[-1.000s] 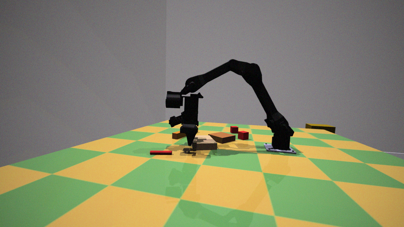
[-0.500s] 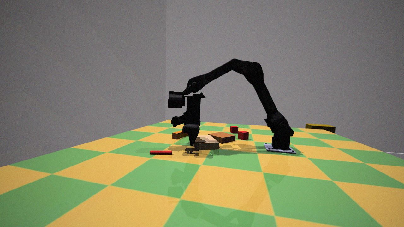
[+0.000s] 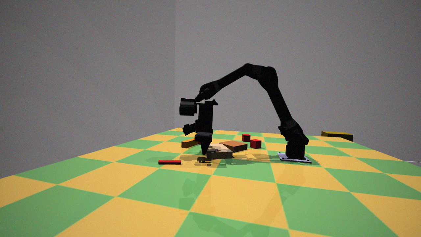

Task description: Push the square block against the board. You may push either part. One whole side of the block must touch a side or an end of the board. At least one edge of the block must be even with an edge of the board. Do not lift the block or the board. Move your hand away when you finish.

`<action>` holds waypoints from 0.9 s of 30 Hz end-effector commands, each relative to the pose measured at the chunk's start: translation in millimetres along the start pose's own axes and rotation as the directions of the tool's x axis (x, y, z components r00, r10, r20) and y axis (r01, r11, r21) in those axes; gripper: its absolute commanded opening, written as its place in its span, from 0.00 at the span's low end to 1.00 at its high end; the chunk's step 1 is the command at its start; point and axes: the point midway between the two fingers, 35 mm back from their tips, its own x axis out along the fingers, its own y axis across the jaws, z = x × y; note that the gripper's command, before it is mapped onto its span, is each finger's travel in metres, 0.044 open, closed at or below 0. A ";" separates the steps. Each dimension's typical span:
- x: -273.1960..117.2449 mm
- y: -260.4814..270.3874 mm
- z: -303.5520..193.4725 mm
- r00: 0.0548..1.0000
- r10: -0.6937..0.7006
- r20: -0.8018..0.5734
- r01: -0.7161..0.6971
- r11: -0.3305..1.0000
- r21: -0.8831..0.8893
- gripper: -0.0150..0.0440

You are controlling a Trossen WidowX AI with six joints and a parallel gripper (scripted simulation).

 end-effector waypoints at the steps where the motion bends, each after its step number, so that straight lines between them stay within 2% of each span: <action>1: 4.2 -1.0 -7.0 1.000 0.000 -0.019 0.000 1.000 0.001 0.25; 27: 4.1 -5.5 -22.9 1.000 -0.001 -0.021 0.001 1.000 0.001 0.25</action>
